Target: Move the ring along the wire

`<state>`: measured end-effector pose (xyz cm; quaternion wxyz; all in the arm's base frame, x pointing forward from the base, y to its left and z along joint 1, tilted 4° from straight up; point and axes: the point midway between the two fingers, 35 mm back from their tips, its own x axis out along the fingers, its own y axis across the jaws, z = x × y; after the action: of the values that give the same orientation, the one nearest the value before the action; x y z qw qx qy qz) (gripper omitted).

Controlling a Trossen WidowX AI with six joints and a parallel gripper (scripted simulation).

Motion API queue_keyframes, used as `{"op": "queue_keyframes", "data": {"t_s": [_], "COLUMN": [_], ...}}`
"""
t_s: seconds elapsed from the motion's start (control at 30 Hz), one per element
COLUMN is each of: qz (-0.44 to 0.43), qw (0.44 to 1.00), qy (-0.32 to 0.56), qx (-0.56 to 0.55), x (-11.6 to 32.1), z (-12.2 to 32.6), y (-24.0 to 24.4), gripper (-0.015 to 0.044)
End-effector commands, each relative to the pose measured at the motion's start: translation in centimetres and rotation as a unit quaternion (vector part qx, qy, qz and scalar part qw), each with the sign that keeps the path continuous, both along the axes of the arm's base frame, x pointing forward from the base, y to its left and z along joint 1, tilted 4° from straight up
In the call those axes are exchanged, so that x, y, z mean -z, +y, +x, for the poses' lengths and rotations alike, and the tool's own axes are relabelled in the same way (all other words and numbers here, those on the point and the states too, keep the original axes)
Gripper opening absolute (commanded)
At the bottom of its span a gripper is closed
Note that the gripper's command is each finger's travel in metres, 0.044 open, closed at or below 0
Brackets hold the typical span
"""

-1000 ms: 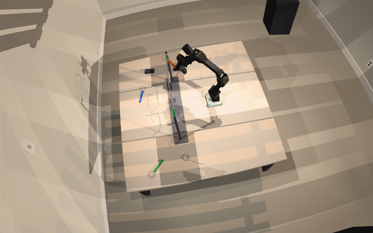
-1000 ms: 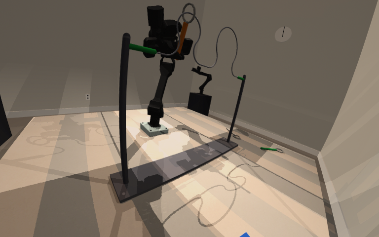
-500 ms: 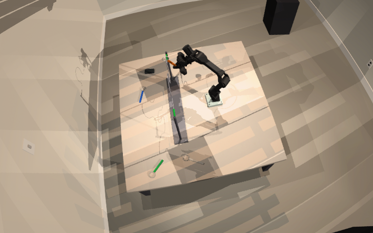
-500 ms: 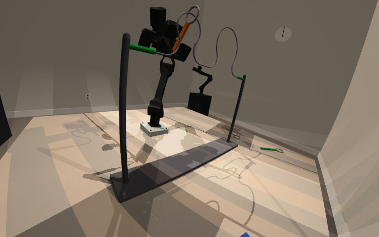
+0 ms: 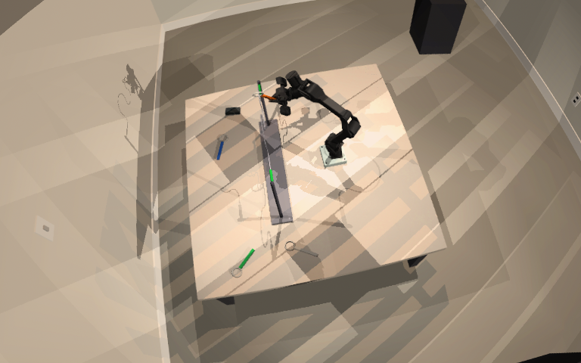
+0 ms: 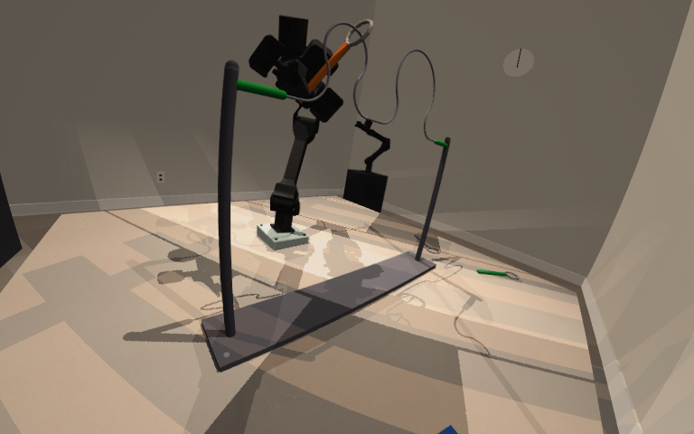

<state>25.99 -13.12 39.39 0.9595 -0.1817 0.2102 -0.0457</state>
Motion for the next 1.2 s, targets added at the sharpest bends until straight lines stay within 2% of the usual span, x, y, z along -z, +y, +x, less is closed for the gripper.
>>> {"op": "queue_keyframes", "data": {"t_s": [0.0, 0.57, 1.17], "qz": [-0.048, -0.241, -0.434], "qw": [0.999, 0.970, 0.900], "qy": [-0.006, -0.020, -0.033], "qx": [0.004, 0.020, 0.035], "x": [-0.4, -1.9, -4.1], "z": [-0.2, -0.2, -0.3], "y": [-0.4, -2.4, -3.7], "gripper": [-0.0150, -0.0150, -0.0150]}}
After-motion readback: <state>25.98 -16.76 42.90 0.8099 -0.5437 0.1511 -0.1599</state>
